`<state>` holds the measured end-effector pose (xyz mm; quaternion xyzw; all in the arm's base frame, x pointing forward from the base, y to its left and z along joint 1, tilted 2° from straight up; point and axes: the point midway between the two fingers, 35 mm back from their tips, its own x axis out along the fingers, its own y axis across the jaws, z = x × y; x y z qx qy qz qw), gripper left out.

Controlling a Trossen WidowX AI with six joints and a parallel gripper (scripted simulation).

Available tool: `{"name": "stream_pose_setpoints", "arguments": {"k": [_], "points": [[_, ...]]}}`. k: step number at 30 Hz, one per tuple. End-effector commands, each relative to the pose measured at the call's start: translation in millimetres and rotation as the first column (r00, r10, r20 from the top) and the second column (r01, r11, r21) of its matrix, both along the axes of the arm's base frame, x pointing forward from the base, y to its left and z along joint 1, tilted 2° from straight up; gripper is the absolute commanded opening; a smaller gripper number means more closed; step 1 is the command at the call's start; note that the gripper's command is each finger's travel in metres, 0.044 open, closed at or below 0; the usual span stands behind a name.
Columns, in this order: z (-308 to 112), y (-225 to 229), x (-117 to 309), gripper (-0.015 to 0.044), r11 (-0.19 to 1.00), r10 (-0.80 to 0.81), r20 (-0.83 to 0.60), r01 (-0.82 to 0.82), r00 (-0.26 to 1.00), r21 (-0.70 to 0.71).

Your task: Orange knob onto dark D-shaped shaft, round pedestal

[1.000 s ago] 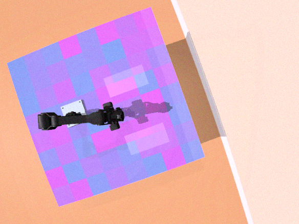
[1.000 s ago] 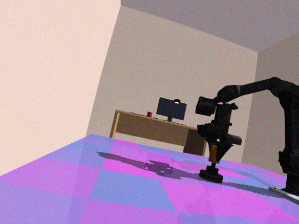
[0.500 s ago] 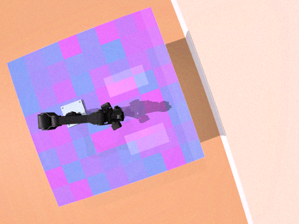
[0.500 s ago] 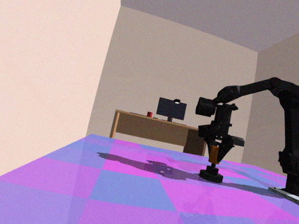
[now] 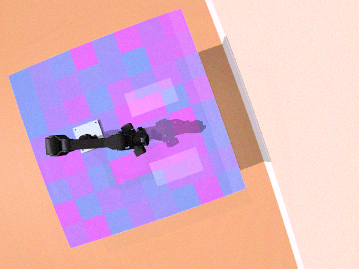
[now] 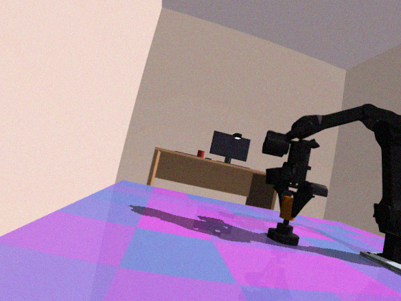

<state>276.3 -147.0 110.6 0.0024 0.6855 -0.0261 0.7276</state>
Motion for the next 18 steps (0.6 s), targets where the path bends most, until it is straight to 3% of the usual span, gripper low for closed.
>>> {"name": "stream_pose_setpoints", "arguments": {"k": [1,6,11,18], "points": [[2.0,0.4,0.6,0.0000,1.000,0.007,0.003,-0.007,1.000,0.002],[4.4,0.5,0.4,0.0000,0.999,0.035,0.002,-0.035,0.999,0.000],[2.6,0.5,-0.2,0.0000,0.979,0.205,-0.005,-0.205,0.979,-0.010],[0.4,0.3,0.2,0.0000,0.977,0.215,-0.005,-0.215,0.977,-0.010]]}}
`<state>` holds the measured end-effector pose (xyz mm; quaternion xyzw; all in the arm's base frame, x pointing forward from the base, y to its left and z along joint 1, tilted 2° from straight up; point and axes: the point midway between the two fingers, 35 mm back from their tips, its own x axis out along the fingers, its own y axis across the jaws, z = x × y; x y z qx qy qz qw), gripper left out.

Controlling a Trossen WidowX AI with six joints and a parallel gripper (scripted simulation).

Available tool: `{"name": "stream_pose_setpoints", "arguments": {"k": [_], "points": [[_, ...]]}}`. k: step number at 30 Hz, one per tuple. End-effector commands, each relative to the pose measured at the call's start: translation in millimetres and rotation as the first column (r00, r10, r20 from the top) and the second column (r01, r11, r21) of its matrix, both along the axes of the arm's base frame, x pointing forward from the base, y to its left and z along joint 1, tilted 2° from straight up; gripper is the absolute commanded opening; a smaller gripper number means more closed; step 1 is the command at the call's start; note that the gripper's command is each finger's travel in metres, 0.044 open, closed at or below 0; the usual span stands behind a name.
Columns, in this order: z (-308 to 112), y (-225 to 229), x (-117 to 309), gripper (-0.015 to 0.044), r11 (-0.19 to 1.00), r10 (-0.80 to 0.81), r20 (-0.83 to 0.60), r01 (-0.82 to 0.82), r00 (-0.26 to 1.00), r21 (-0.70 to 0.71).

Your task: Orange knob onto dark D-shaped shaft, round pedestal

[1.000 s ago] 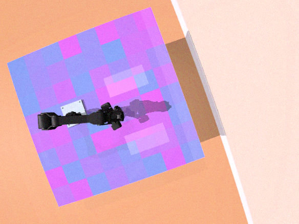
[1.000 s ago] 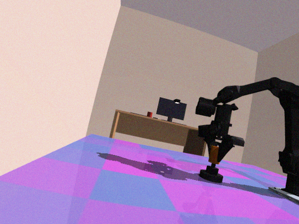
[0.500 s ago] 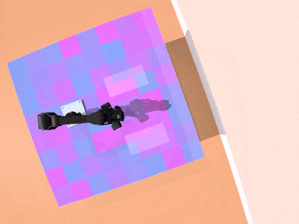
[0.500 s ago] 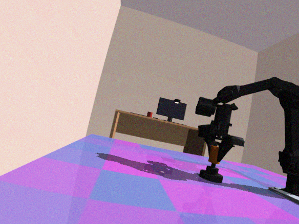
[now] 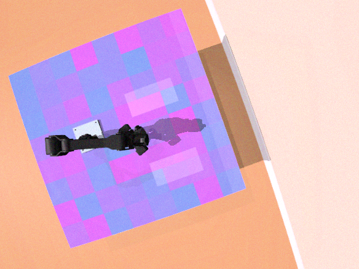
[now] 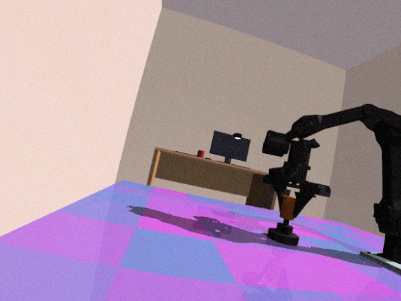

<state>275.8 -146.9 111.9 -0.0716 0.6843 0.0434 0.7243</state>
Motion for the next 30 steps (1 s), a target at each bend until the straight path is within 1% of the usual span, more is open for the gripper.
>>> {"name": "stream_pose_setpoints", "arguments": {"k": [1,26,28,30], "points": [[-1.1,0.2,0.9,0.0000,1.000,0.013,0.002,-0.013,1.000,0.002],[3.0,0.4,0.5,0.0000,1.000,0.013,0.002,-0.013,1.000,0.002],[3.1,0.4,0.5,0.0000,0.999,0.039,0.001,-0.039,0.999,0.000],[3.0,0.3,0.6,0.0000,0.995,0.099,-0.001,-0.099,0.995,-0.003]]}}
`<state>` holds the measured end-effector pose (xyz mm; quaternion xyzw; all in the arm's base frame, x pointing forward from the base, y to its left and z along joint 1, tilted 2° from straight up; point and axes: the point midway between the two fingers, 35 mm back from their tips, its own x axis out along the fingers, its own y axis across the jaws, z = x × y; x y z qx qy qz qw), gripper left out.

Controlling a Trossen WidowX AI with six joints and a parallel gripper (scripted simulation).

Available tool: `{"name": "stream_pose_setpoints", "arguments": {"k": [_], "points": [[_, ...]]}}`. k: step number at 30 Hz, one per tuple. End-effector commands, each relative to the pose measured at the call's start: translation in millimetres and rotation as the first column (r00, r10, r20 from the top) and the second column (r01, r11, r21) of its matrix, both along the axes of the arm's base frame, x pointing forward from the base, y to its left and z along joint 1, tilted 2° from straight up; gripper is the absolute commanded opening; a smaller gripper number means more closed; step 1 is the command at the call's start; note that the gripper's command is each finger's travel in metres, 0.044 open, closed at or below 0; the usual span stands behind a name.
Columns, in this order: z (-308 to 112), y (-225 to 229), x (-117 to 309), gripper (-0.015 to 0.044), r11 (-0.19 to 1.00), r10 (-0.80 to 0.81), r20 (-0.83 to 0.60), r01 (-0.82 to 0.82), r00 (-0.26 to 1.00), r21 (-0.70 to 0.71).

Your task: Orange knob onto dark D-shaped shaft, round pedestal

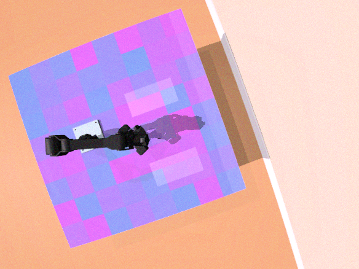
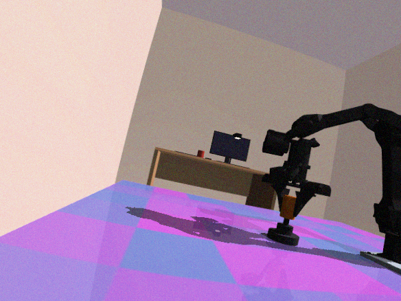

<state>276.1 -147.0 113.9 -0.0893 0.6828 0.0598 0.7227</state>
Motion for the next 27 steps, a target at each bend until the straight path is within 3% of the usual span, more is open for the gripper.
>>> {"name": "stream_pose_setpoints", "arguments": {"k": [1,4,27], "points": [[0.8,0.3,0.3,0.0000,0.996,0.090,-0.002,-0.090,0.996,-0.002],[-1.1,0.3,0.0,0.0000,0.985,0.173,-0.005,-0.173,0.985,-0.007],[-4.1,0.5,0.3,0.0000,0.985,0.173,-0.005,-0.173,0.985,-0.007]]}}
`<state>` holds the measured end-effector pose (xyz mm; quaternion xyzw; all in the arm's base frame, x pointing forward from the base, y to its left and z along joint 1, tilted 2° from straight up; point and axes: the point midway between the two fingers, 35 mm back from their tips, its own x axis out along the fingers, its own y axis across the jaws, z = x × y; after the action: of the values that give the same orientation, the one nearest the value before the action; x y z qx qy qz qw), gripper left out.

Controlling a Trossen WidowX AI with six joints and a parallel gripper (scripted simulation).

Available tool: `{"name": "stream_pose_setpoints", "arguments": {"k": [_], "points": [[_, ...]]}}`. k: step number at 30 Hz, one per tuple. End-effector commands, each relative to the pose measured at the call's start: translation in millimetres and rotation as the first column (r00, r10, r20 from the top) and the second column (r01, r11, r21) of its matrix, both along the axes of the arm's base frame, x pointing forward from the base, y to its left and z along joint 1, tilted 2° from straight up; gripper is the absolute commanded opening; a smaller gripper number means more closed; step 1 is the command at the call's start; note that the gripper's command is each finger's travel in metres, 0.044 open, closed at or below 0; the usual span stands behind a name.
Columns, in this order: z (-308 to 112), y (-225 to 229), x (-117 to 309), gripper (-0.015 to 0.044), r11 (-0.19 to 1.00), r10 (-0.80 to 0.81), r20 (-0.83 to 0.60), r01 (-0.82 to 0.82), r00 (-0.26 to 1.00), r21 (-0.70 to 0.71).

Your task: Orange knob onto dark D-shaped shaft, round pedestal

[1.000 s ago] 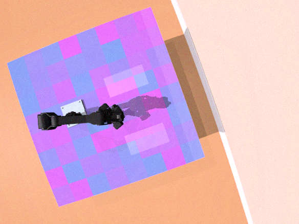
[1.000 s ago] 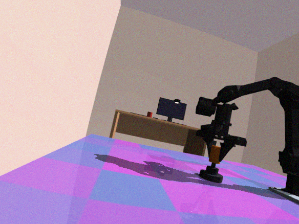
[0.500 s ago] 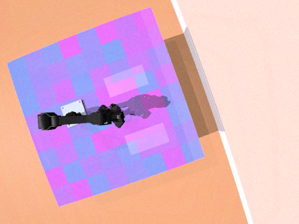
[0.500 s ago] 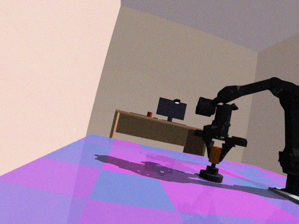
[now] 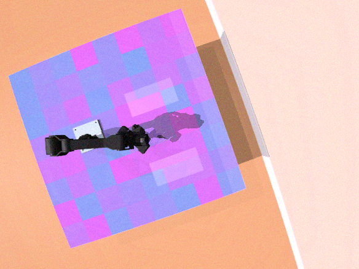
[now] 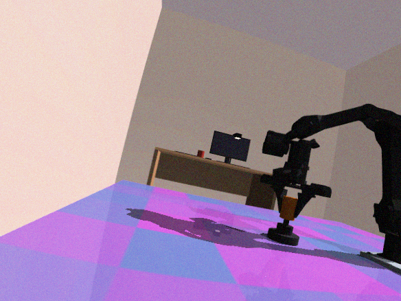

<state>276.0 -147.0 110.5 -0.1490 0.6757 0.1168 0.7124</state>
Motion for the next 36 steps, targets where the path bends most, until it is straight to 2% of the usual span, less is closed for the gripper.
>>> {"name": "stream_pose_setpoints", "arguments": {"k": [1,10,17,36], "points": [[-0.7,0.5,0.5,0.0000,1.000,0.007,0.002,-0.007,1.000,0.002],[4.9,0.3,0.5,0.0000,1.000,0.016,0.002,-0.016,1.000,0.002],[2.0,0.1,0.4,0.0000,0.977,0.215,-0.006,-0.215,0.977,-0.010],[-0.5,0.2,1.0,0.0000,0.977,0.215,-0.006,-0.215,0.977,-0.010]]}}
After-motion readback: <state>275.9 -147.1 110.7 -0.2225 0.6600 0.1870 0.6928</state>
